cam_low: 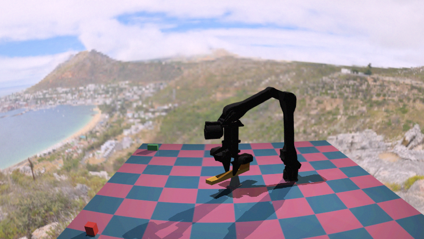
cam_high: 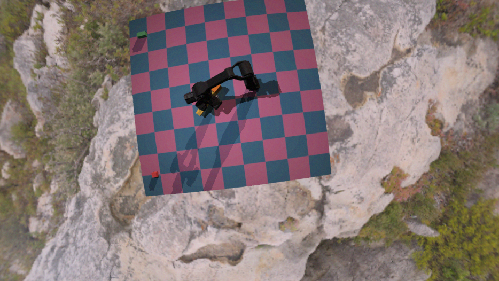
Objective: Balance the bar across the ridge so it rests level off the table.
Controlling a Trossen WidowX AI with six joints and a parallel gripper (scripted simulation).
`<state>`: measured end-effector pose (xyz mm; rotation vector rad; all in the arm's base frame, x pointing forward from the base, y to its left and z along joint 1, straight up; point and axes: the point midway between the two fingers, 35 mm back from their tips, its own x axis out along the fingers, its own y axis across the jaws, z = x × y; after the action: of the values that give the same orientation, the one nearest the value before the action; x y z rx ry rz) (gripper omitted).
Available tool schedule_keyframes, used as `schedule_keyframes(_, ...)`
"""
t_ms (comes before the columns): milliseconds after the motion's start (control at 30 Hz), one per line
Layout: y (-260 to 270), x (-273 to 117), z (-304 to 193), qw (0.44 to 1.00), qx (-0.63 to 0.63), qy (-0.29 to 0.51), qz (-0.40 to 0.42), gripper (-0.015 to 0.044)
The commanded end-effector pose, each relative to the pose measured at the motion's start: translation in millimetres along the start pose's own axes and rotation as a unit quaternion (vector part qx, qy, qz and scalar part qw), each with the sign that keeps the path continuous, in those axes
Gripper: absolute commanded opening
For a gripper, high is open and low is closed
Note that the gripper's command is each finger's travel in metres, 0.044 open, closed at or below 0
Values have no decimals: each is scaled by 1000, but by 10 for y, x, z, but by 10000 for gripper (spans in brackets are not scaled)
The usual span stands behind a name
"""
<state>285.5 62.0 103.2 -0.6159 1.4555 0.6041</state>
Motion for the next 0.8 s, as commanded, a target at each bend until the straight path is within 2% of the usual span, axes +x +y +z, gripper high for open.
schedule_keyframes(0,0,0,0,1000,0,0,0,171)
schedule_keyframes(767,0,0,0,1000,0,0,0,185)
